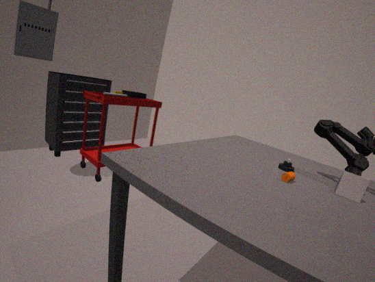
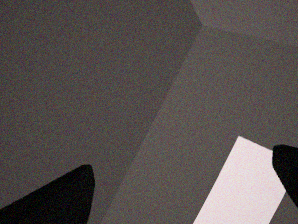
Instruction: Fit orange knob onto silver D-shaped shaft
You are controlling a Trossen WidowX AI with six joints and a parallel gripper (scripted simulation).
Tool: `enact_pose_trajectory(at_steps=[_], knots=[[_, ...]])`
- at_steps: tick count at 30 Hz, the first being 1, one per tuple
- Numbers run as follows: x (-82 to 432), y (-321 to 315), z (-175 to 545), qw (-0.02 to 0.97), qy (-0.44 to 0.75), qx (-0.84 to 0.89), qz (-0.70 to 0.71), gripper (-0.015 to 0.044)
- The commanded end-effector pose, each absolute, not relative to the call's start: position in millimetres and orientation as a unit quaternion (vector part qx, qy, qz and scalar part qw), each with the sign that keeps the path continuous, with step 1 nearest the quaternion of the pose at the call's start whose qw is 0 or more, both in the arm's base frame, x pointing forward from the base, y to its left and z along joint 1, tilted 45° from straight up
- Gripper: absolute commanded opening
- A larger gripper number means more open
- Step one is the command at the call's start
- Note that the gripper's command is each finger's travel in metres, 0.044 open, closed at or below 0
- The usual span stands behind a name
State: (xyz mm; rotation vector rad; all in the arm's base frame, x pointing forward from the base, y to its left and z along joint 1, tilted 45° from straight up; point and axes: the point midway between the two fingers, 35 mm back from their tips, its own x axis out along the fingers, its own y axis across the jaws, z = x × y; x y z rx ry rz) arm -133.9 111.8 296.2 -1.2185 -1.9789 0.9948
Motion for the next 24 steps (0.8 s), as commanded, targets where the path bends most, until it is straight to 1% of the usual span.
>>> enact_pose_trajectory(at_steps=[1, 2, 8, 13, 18, 24], knots=[[-135, 111, 296, 0.301, -0.748, -0.456, 0.376, 0.0426], [-137, 107, 296, 0.296, -0.754, -0.447, 0.380, 0.0440], [-162, 64, 296, 0.238, -0.810, -0.333, 0.420, 0.0440], [-173, 22, 297, 0.185, -0.844, -0.230, 0.447, 0.0440], [-173, -21, 297, 0.128, -0.866, -0.124, 0.467, 0.0440], [-159, -70, 297, 0.057, -0.874, 0.007, 0.482, 0.0440]])
